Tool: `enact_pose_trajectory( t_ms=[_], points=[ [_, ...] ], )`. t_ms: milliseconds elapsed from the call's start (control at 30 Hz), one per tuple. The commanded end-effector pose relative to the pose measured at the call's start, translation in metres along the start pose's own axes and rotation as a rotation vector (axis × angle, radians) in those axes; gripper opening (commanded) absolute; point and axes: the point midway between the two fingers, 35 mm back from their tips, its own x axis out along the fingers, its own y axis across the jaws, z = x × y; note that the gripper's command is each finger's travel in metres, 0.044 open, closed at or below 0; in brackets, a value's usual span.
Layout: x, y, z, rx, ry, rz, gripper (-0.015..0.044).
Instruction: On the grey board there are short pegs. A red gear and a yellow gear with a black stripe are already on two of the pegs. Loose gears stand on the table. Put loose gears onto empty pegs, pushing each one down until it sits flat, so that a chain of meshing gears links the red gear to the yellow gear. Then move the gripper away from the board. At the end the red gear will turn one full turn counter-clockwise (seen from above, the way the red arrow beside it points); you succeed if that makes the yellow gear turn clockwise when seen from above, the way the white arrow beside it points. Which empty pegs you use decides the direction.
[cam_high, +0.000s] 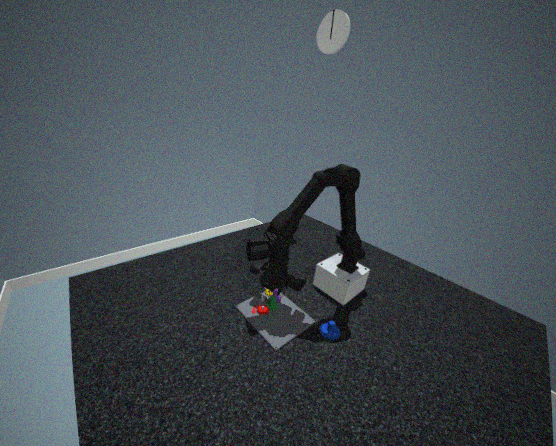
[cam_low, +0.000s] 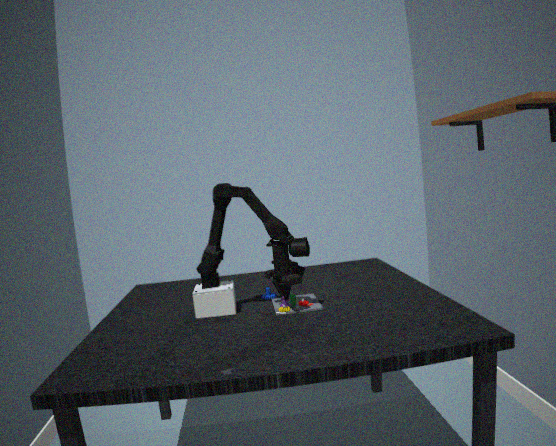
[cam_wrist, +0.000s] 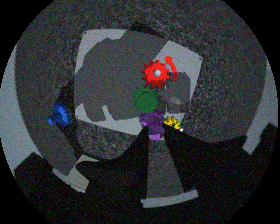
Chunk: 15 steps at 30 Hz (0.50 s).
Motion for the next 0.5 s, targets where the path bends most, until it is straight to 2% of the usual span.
enact_pose_trajectory(
  t_ms=[0,100,267,467],
  points=[
    [0.001,0.0,-0.001,0.091,0.001,0.0,0.0],
    [0.003,-0.001,0.0,0.13,0.001,0.0,0.0],
    [0.001,0.0,0.0,0.077,0.001,0.0,0.0131],
    [-0.009,-0.001,0.0,-0.017,0.001,0.0,0.014]
  ],
)
